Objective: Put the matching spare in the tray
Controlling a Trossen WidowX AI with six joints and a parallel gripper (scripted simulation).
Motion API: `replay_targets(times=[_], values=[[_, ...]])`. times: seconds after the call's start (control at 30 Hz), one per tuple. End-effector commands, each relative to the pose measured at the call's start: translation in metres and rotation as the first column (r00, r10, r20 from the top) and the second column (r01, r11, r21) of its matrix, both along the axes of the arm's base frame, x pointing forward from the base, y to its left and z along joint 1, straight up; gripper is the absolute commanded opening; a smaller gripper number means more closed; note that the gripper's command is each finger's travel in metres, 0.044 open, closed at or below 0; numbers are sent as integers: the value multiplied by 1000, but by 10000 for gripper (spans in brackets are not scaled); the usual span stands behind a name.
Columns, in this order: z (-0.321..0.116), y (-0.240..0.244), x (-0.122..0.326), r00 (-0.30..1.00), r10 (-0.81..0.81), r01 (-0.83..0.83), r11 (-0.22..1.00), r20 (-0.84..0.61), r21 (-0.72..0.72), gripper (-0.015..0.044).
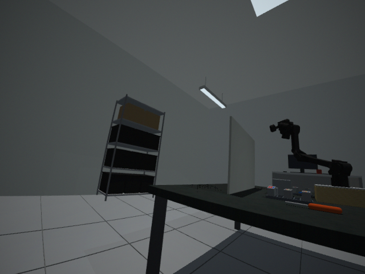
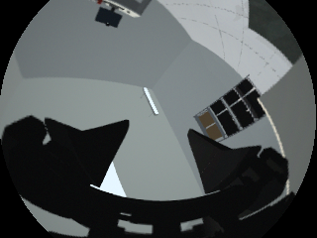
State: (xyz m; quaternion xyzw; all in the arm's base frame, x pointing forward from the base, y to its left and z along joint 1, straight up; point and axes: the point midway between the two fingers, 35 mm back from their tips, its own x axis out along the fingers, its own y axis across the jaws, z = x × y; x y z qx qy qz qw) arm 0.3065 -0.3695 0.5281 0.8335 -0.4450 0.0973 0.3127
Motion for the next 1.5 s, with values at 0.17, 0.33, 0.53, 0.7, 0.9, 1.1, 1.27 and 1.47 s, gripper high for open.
replay_targets(times=[0.17,0.33,0.53,0.7,0.9,1.1,1.27,1.47], values=[[0,0,0,1000,0,0,1000,0,0,440],[40,6,-45,994,-56,65,993,92,-97,440],[92,33,-105,971,-100,150,961,217,-231,440],[133,82,-149,949,-61,171,924,310,-342,440],[169,133,-204,913,-97,298,821,395,-487,440],[194,199,-248,878,-122,417,667,462,-617,440],[202,249,-267,868,-61,432,583,493,-688,440],[210,314,-287,851,-32,488,420,525,-765,440]])
